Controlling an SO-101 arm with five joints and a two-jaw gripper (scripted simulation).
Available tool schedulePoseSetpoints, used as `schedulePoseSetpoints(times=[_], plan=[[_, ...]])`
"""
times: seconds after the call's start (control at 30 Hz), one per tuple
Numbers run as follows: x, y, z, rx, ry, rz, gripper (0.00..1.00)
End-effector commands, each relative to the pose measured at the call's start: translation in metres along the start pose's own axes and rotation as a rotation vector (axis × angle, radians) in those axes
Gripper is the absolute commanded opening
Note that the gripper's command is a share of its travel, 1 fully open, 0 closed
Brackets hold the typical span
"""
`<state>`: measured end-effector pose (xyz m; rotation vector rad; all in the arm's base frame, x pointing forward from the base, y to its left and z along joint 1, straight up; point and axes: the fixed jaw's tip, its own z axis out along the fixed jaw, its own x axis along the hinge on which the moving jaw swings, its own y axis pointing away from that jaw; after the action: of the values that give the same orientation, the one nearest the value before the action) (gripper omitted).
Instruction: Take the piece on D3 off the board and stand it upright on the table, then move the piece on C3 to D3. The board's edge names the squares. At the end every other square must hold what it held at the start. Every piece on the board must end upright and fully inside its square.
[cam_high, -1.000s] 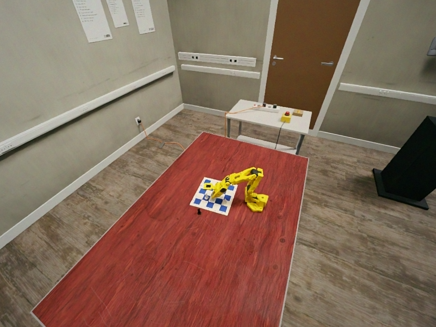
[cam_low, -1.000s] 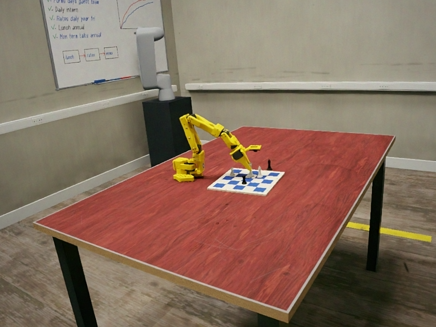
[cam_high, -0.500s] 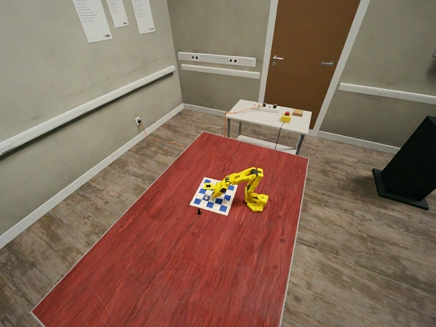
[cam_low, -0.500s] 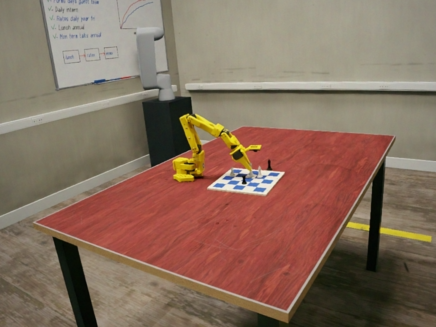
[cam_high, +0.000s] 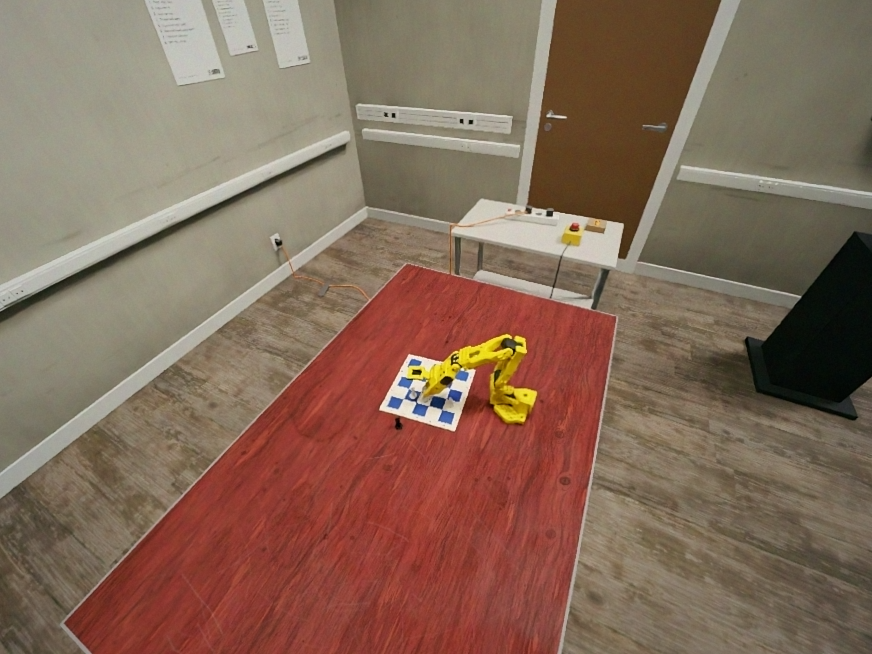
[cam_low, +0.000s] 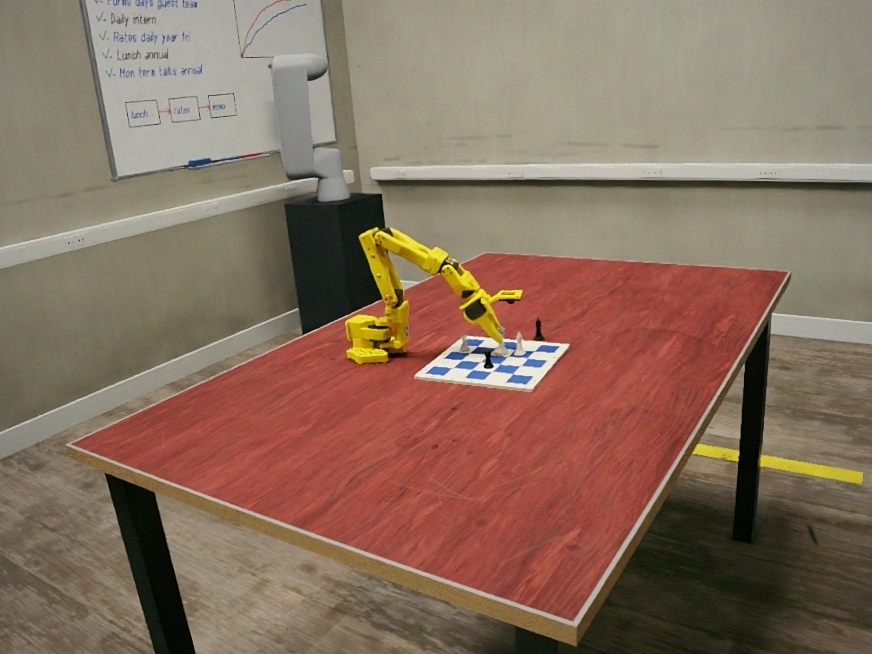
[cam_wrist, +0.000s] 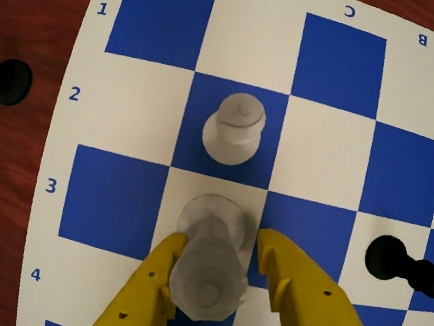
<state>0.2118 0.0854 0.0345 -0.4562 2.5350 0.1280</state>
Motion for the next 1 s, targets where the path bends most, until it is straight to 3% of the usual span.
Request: schedulePoseSetpoints(times=[0.0,0.97], plan=[[0.0066,0.0021,0.0031,-0.006,0.024,-0.013,0.12],[0.0064,0.0057,0.0014,-0.014,0.024,-0.007,0.12]])
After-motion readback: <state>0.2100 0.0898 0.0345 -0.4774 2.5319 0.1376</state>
